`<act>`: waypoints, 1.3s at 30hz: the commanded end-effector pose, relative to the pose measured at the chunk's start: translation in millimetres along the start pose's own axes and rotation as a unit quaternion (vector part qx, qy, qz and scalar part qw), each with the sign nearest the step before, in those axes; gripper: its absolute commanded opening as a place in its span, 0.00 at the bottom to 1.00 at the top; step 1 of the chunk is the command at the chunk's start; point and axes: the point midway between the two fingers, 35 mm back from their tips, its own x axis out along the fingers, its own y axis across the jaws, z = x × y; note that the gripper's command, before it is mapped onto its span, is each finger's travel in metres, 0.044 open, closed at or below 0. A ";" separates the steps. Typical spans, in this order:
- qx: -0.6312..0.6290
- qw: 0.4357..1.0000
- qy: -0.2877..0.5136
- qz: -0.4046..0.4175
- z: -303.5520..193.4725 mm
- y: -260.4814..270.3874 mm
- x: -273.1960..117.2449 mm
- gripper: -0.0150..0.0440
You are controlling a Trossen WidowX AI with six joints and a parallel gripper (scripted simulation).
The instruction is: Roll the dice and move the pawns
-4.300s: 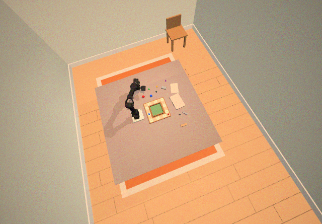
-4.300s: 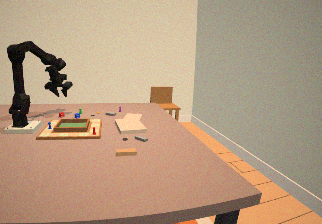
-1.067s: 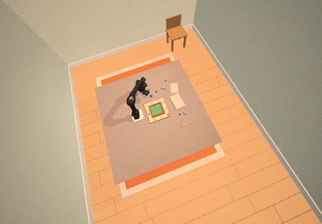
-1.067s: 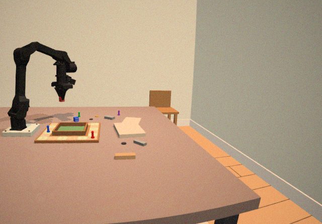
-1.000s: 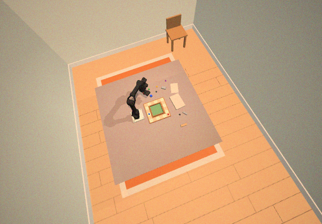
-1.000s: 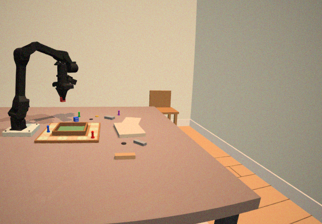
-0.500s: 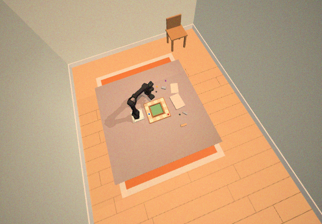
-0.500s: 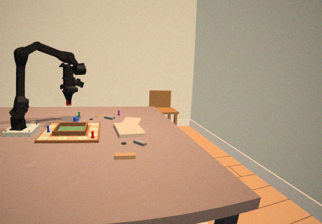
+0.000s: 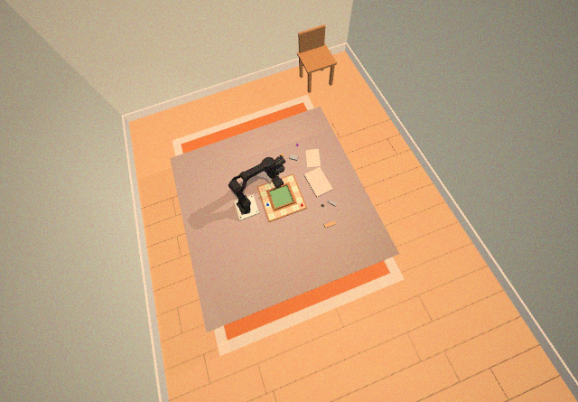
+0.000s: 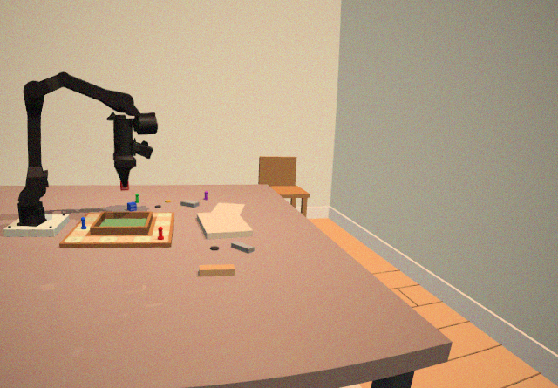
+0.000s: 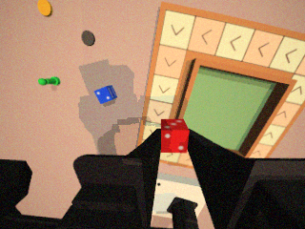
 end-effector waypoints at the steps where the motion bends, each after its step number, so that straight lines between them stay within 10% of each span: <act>1: 0.022 1.000 0.004 -0.003 -1.3 -23.9 6.1 0.25; 22: 0.101 0.995 0.005 -0.005 -13.9 -99.3 18.7 0.25; 39: 0.095 0.958 -0.267 -0.034 -6.6 -99.0 23.3 0.25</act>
